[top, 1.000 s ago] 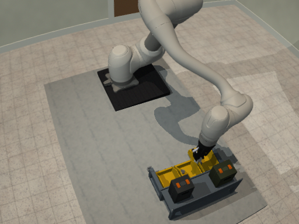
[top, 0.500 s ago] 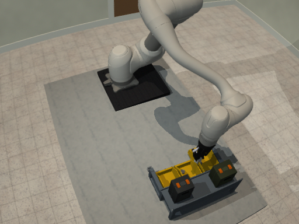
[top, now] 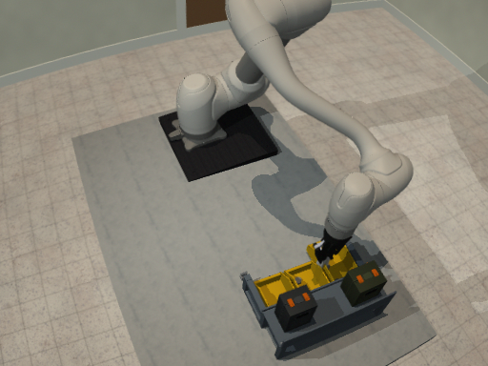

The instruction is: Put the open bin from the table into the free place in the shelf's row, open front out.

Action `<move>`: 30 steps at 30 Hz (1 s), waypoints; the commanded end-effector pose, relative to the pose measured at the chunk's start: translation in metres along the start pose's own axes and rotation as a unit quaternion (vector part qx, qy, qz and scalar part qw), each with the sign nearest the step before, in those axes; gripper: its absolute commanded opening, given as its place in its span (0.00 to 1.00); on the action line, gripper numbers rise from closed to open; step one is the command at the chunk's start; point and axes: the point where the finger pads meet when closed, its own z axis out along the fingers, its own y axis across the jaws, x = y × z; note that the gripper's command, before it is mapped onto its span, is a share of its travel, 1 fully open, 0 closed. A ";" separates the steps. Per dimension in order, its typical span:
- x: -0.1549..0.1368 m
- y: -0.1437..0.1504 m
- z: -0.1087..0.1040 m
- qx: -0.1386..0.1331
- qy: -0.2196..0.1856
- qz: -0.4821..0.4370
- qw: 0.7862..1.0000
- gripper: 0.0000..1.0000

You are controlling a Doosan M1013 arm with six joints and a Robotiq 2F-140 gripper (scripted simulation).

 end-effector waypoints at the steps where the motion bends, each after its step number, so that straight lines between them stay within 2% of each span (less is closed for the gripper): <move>1: 0.000 0.000 0.000 0.000 0.000 0.000 1.000 0.06; 17: 0.000 0.000 -0.008 0.000 0.000 0.000 1.000 0.06; 30: 0.002 0.000 -0.025 0.000 0.000 0.000 1.000 0.06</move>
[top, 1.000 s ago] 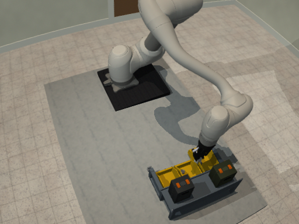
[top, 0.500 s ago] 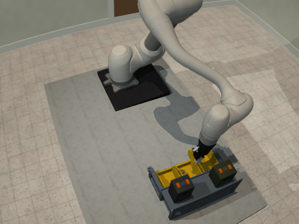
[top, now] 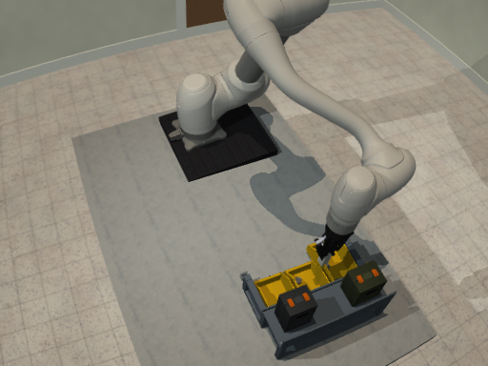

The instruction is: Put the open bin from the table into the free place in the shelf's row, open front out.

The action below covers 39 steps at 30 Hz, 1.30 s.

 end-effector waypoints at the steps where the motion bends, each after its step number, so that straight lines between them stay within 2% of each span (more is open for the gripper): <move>1: 0.000 0.000 -0.003 0.000 0.000 0.000 1.000 0.06; 39: 0.004 0.000 -0.059 0.000 0.000 0.000 1.000 0.06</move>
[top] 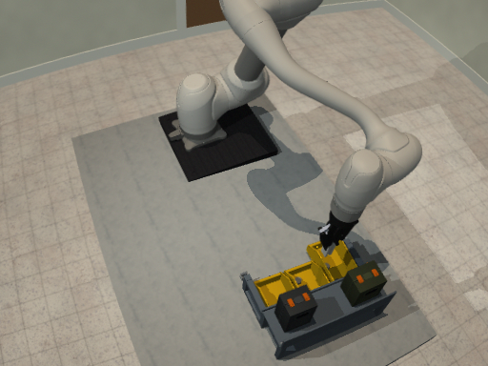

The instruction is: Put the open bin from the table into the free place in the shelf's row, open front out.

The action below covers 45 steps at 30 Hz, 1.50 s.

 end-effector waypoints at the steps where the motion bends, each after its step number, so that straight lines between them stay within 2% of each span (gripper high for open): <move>1: 0.000 0.000 -0.003 0.000 0.000 0.000 1.000 0.06; 14: 0.001 0.000 -0.015 0.000 0.000 0.000 1.000 0.06; 35: 0.001 0.000 -0.019 0.000 0.000 0.000 1.000 0.06; 36: 0.001 0.000 -0.019 0.000 0.000 0.000 1.000 0.00; 45: 0.001 0.000 -0.019 0.000 0.000 0.000 1.000 0.00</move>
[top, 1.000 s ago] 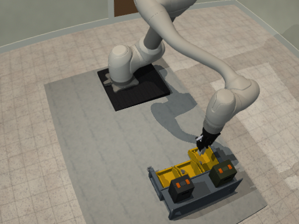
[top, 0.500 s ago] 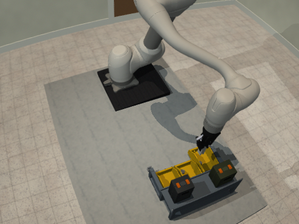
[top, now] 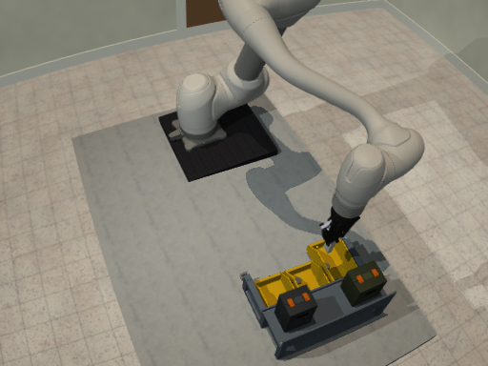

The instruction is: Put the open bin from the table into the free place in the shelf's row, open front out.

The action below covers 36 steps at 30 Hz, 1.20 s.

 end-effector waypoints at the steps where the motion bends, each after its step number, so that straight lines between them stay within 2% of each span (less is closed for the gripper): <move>1: 0.000 0.000 0.000 0.000 0.000 0.000 1.000 0.00; 28: 0.000 0.000 0.000 0.000 0.000 -0.003 1.000 0.00; 36: 0.003 0.002 0.001 0.000 -0.001 -0.061 0.998 0.00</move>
